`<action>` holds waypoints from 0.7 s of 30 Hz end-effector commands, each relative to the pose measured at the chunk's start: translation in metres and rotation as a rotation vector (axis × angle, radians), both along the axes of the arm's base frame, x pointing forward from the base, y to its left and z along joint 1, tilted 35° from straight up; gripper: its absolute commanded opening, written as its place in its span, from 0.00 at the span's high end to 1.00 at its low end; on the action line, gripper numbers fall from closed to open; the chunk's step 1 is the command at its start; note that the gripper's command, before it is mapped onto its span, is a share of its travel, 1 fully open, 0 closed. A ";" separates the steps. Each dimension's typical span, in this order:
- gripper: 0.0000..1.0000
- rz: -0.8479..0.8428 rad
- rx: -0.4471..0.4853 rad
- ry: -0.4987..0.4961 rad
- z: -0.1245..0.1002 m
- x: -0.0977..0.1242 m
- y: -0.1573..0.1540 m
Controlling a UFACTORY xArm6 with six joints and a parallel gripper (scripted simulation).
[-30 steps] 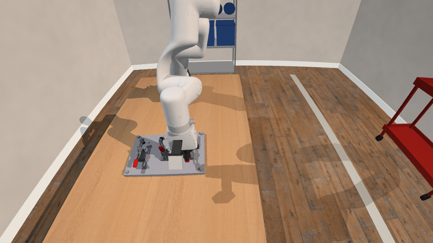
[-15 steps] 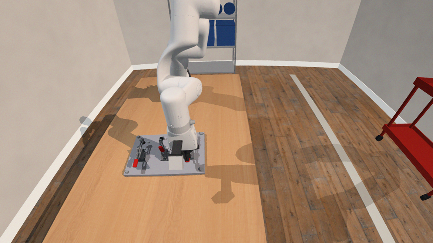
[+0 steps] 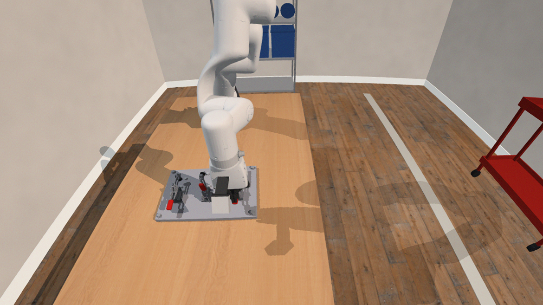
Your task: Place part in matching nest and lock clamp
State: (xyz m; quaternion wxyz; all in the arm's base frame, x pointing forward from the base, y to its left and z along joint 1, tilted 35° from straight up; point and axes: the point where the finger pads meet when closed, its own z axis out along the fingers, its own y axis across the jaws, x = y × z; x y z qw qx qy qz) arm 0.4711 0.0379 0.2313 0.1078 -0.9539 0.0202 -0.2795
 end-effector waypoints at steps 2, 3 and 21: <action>1.00 0.000 0.000 -0.004 0.001 0.001 0.000; 1.00 0.000 0.000 -0.004 0.001 0.001 0.000; 1.00 0.000 0.000 -0.004 0.000 0.002 0.000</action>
